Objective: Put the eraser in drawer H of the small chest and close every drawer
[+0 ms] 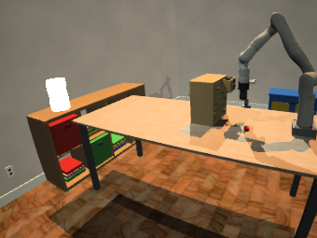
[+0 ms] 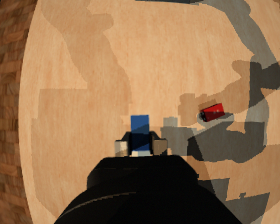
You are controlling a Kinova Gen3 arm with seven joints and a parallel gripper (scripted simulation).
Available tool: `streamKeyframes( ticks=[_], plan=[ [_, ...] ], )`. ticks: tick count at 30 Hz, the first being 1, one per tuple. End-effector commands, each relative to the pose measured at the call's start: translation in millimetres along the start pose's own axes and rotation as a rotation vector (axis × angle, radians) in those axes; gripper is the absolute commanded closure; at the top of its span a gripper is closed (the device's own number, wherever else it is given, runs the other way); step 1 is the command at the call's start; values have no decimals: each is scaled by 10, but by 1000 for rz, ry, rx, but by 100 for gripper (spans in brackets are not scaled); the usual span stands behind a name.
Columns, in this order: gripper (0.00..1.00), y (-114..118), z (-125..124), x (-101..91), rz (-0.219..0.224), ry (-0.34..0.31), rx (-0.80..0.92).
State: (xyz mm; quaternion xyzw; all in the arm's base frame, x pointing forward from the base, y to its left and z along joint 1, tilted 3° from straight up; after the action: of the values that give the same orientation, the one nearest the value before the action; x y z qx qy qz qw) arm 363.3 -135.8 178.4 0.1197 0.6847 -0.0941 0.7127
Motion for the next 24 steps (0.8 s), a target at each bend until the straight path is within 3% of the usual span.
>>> streamKeyframes(
  ticks=[1,24],
  plan=[
    [55,29,14,-6,-1,-2,12],
    [55,63,32,-6,-1,-2,79]
  ],
)
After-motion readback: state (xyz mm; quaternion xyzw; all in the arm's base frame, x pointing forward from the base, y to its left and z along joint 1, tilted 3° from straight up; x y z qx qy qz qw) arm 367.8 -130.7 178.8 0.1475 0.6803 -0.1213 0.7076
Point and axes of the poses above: the point where the finger pads meet when closed, its own x axis out along the fingers, its own y axis across the jaws, z = x × y, the point moved 10 cm from there along -x, back along the fingers, and after that the axes turned 8 degrees about x, right-handed, at the moved point
